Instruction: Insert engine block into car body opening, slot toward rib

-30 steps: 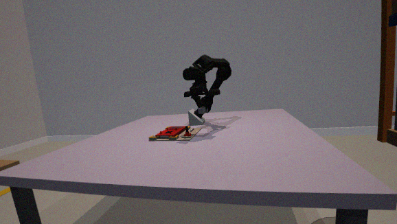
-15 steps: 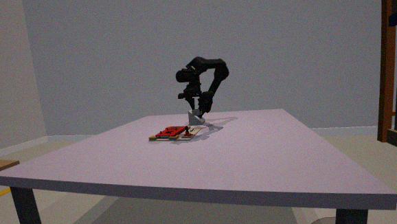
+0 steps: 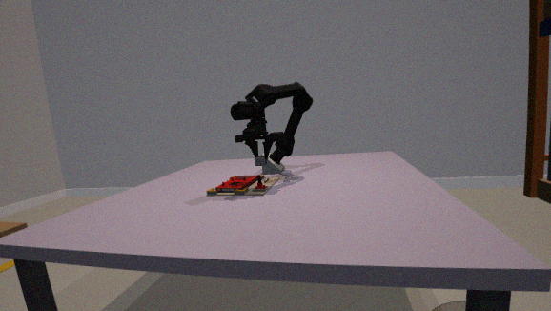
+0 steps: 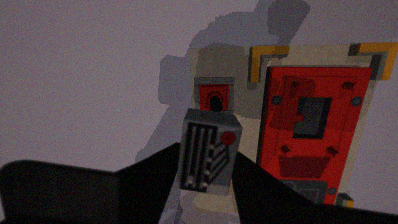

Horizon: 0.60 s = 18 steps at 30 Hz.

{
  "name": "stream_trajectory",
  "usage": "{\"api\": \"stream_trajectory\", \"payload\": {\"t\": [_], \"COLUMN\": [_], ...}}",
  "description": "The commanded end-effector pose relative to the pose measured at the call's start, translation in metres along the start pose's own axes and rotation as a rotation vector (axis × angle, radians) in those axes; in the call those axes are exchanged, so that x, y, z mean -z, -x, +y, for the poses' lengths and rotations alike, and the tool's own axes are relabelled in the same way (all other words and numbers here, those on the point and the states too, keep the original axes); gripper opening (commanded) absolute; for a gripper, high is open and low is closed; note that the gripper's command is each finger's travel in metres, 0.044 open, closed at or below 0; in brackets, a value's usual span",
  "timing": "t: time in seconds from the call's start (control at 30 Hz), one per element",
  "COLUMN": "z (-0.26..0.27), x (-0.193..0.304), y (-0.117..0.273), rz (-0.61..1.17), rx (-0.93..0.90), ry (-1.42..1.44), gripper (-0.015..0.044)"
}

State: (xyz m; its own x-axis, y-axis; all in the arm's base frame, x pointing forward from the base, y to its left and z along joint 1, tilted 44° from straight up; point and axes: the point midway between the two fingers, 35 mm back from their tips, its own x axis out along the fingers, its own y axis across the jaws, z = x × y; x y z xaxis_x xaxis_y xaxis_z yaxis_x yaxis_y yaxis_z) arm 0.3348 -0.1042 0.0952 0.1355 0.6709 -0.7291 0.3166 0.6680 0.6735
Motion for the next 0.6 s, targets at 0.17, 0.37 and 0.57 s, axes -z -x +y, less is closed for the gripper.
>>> {"api": "stream_trajectory", "payload": {"t": [0.17,0.37,0.57], "z": [-0.026,-0.044,-0.062], "x": [-0.007,-0.011,-0.014], "y": [-0.008,-0.015,-0.022], "rz": [-0.004,-0.004,-0.004], "rx": [0.006,0.006,0.006], "ry": [0.026,0.044,0.063], "gripper": [0.0000,0.0000,0.0000]}}
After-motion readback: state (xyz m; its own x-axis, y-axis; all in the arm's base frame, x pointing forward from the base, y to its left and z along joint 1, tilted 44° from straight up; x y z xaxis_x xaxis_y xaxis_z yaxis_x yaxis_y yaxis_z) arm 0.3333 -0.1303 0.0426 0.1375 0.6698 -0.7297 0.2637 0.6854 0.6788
